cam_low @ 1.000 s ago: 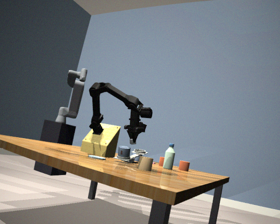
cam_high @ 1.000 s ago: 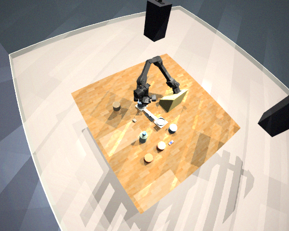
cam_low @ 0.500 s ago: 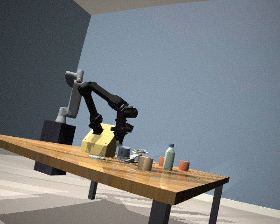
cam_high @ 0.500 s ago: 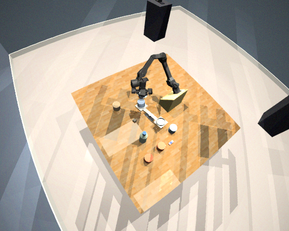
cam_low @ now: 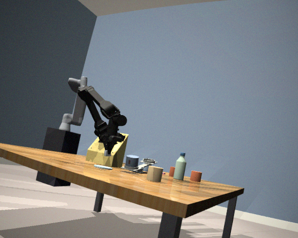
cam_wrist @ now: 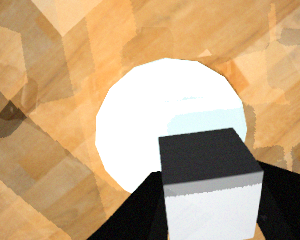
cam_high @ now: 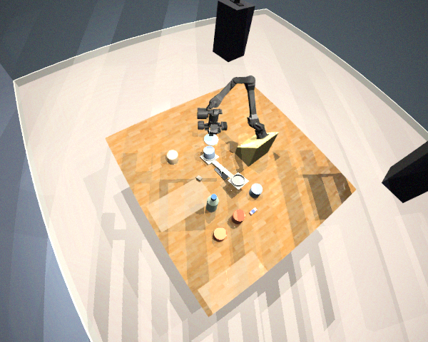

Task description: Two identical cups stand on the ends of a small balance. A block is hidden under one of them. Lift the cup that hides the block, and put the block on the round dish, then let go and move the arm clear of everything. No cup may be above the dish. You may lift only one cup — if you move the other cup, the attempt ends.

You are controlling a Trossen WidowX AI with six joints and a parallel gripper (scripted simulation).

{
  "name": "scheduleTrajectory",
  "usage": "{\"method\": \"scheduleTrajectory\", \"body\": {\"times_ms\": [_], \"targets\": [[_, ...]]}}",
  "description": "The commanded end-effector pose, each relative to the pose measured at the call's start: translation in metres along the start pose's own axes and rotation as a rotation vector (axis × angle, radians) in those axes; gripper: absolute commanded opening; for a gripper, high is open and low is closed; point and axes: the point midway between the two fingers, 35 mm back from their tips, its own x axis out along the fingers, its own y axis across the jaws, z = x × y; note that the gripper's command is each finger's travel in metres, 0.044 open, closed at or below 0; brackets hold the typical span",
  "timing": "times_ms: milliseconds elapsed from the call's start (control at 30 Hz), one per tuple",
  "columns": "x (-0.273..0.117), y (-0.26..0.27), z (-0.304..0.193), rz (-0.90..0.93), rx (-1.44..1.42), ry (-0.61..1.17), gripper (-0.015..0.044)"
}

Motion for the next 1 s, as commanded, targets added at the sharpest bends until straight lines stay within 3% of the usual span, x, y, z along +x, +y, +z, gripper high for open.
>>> {"method": "scheduleTrajectory", "body": {"times_ms": [0,433,967], "targets": [[0.003,0.006,-0.008,0.005,-0.016,0.018,0.0000],[0.043,0.006,-0.009,0.004,-0.017,0.019,0.0000],[0.057,0.006,-0.010,0.004,-0.017,0.020,0.0000]]}}
